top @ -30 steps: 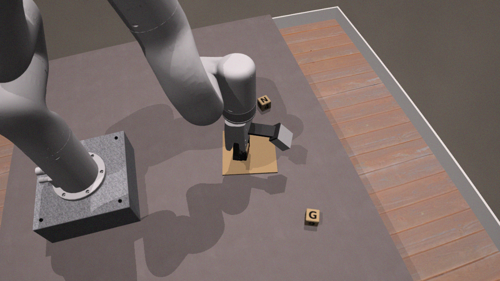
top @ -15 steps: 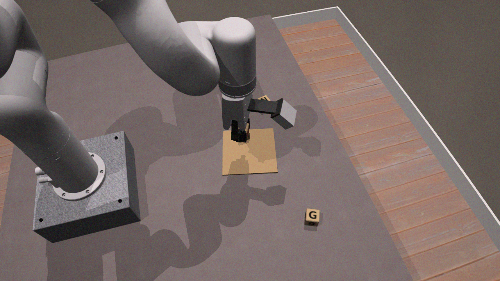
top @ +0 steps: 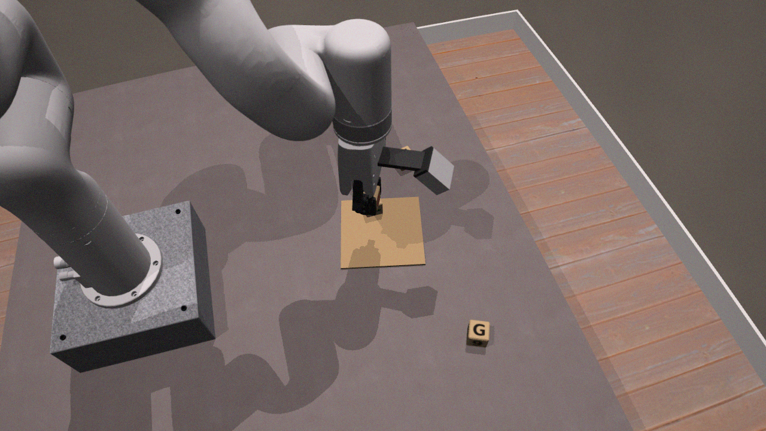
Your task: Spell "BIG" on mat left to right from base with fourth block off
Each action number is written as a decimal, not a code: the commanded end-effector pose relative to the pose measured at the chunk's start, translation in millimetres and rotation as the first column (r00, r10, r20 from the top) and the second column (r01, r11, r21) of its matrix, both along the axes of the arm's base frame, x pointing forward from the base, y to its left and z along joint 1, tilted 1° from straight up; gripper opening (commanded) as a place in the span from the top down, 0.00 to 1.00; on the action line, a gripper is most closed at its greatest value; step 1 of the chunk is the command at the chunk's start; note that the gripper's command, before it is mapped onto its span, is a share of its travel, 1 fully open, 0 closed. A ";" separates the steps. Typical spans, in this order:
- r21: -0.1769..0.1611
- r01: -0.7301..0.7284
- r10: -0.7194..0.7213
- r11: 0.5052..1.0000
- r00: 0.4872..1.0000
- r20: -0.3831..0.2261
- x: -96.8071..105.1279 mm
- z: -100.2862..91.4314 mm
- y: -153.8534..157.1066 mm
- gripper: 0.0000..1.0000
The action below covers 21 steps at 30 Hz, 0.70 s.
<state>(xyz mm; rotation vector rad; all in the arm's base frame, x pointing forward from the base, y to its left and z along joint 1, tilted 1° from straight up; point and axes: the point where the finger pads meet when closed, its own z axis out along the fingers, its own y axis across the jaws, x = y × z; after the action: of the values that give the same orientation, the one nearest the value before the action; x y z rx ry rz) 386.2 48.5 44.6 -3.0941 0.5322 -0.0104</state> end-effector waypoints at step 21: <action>0.004 0.365 -0.365 0.931 0.931 0.003 2.9 1.4 1.3 0.73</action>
<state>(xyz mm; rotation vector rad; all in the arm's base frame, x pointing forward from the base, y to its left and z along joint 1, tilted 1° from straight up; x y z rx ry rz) 387.6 49.4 45.0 -2.9810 0.9814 -0.0106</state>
